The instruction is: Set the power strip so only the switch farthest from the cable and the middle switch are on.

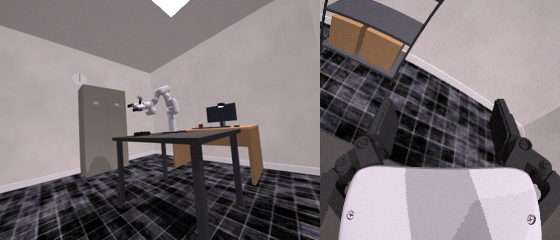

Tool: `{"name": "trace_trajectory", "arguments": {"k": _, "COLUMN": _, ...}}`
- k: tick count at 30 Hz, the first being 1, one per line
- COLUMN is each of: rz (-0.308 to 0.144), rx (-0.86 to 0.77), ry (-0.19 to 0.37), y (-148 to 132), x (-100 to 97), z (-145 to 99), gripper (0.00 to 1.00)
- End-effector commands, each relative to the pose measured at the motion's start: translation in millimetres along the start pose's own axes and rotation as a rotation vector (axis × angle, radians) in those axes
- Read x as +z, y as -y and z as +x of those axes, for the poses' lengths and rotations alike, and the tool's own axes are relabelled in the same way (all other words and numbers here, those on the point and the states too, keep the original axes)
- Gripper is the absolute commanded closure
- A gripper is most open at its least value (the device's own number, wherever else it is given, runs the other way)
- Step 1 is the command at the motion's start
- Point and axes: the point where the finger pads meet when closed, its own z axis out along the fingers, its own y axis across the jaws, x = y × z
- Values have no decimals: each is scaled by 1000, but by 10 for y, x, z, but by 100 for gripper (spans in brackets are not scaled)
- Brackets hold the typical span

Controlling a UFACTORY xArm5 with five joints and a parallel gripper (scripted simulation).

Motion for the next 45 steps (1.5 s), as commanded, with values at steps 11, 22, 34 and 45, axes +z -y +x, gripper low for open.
{"name": "trace_trajectory", "arguments": {"k": 11, "rz": -2, "rx": 0, "ry": -3, "y": -10, "x": 0, "z": 15, "gripper": 0}}
{"name": "trace_trajectory", "arguments": {"k": 22, "rz": 47, "rx": -10, "ry": 138, "y": -4, "x": -161, "z": -433, "gripper": 0}}
{"name": "trace_trajectory", "arguments": {"k": 34, "rz": 144, "rx": -11, "ry": 382, "y": 96, "x": -609, "z": -1234, "gripper": 0}}
{"name": "trace_trajectory", "arguments": {"k": 45, "rz": 285, "rx": 16, "ry": 671, "y": 385, "x": -1420, "z": -2158, "gripper": 0}}
